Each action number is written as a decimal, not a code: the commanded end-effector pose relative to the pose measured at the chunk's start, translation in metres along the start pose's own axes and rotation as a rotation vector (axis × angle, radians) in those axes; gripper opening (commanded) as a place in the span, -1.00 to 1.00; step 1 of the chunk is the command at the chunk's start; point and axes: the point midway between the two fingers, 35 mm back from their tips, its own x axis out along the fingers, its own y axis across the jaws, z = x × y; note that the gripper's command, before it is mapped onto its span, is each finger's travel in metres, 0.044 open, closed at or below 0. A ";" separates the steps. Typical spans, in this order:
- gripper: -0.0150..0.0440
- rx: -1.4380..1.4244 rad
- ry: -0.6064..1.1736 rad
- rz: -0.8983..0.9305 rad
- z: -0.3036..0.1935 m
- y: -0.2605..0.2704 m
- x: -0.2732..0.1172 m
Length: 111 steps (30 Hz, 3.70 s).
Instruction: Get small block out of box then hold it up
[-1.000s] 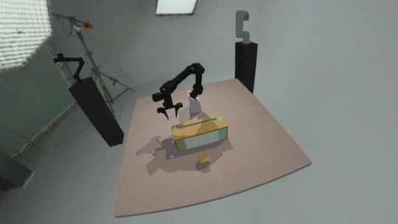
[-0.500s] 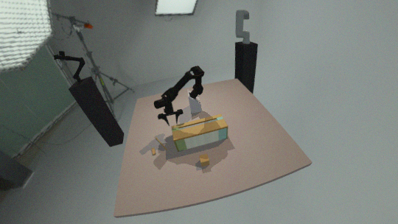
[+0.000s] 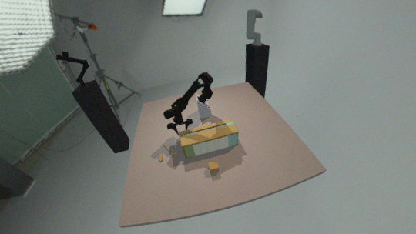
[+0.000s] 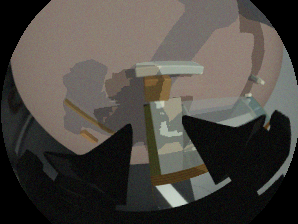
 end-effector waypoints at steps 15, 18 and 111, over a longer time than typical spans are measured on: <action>0.47 0.019 -0.006 -0.010 0.017 -0.004 0.031; 0.47 0.019 -0.006 -0.011 0.019 -0.005 0.035; -0.49 0.534 0.068 0.248 0.002 -0.070 -0.116</action>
